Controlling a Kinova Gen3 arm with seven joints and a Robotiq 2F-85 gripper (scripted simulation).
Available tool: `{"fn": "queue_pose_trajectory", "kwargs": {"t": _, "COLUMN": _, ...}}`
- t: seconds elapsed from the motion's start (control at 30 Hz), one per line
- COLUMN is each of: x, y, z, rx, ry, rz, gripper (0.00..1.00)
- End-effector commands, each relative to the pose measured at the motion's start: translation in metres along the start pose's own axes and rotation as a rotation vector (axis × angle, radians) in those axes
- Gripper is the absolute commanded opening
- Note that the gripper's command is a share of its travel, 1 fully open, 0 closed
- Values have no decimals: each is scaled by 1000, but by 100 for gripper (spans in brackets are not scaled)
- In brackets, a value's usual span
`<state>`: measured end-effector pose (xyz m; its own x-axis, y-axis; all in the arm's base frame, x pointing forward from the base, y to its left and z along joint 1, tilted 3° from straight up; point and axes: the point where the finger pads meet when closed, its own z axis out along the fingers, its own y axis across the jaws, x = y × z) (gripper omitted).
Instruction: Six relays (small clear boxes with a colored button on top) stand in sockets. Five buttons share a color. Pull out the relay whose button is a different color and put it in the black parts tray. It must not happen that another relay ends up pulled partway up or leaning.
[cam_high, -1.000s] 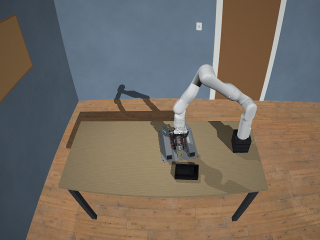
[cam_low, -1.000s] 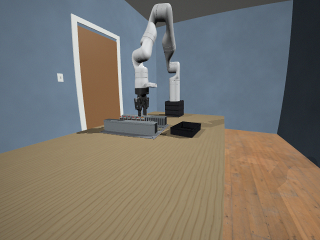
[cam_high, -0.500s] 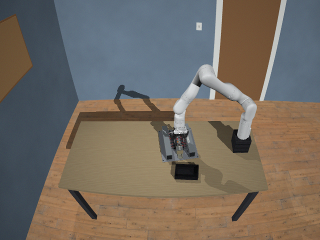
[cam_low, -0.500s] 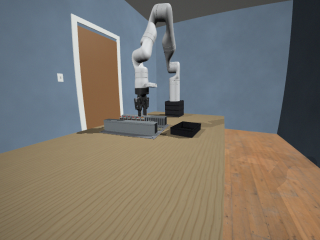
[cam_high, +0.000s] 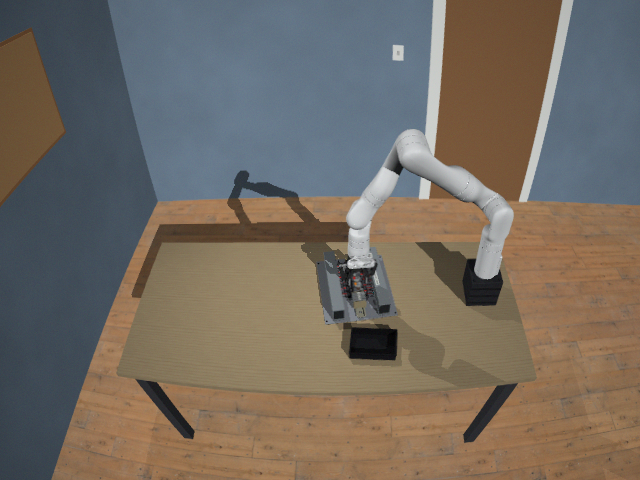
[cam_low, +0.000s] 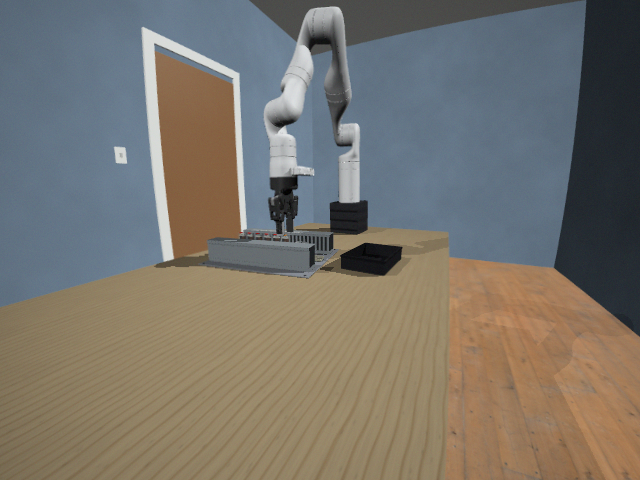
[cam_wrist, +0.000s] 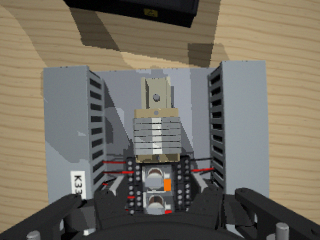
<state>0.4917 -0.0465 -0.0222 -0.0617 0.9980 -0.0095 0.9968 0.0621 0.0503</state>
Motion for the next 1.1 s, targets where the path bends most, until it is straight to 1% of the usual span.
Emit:
{"fn": "queue_pose_trajectory", "kwargs": {"t": 0.0, "x": 0, "y": 0, "z": 1, "rx": 0, "ry": 0, "rz": 1, "gripper": 61}}
{"fn": "queue_pose_trajectory", "kwargs": {"t": 0.47, "x": 0, "y": 0, "z": 16, "rx": 0, "ry": 0, "rz": 1, "gripper": 61}}
{"fn": "queue_pose_trajectory", "kwargs": {"t": 1.07, "x": 0, "y": 0, "z": 29, "rx": 0, "ry": 0, "rz": 1, "gripper": 61}}
